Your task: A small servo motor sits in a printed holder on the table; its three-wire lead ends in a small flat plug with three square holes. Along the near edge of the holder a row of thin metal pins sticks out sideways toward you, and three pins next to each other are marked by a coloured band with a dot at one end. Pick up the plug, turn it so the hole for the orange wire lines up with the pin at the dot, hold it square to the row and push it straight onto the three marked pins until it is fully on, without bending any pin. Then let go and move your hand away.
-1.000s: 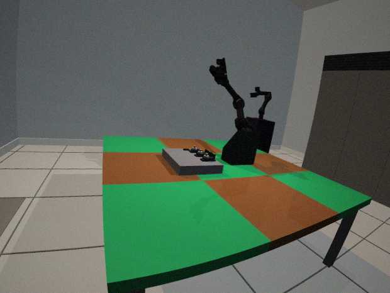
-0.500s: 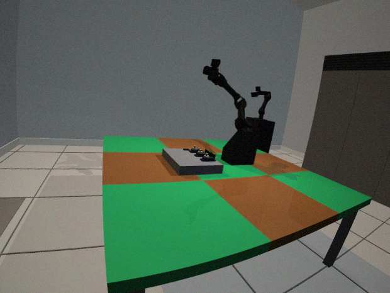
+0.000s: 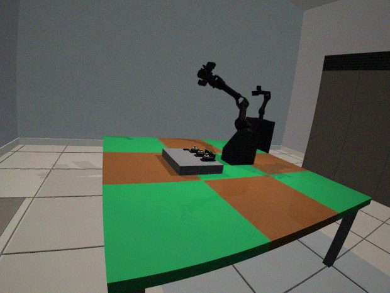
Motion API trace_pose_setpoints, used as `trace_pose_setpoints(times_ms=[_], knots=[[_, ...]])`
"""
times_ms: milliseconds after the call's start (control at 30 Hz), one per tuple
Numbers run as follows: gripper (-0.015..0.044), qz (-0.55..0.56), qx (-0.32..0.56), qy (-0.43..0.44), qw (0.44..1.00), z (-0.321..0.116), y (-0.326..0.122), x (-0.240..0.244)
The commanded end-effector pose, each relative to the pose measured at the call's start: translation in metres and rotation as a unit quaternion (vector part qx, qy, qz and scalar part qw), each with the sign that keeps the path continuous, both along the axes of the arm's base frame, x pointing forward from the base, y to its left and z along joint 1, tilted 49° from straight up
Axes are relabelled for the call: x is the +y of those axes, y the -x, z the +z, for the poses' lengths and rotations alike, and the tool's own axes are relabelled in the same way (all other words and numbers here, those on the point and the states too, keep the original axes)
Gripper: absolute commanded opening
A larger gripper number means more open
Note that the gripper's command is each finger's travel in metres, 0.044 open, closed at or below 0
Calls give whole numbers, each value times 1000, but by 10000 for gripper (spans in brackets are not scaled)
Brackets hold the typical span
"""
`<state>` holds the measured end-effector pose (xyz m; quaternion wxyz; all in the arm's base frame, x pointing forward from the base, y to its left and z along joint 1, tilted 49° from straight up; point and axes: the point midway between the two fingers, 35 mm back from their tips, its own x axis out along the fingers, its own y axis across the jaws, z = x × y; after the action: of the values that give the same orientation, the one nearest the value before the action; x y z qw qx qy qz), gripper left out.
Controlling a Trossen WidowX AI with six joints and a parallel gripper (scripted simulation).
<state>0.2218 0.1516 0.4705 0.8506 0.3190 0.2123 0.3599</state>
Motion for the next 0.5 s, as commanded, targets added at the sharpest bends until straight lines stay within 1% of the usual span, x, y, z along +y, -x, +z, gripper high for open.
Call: trace_pose_setpoints(times_ms=[0,467], knots=[[115,-37,-35,24,998,-12,-17,-10],[115,-160,-136,114,971,-54,-65,-52]])
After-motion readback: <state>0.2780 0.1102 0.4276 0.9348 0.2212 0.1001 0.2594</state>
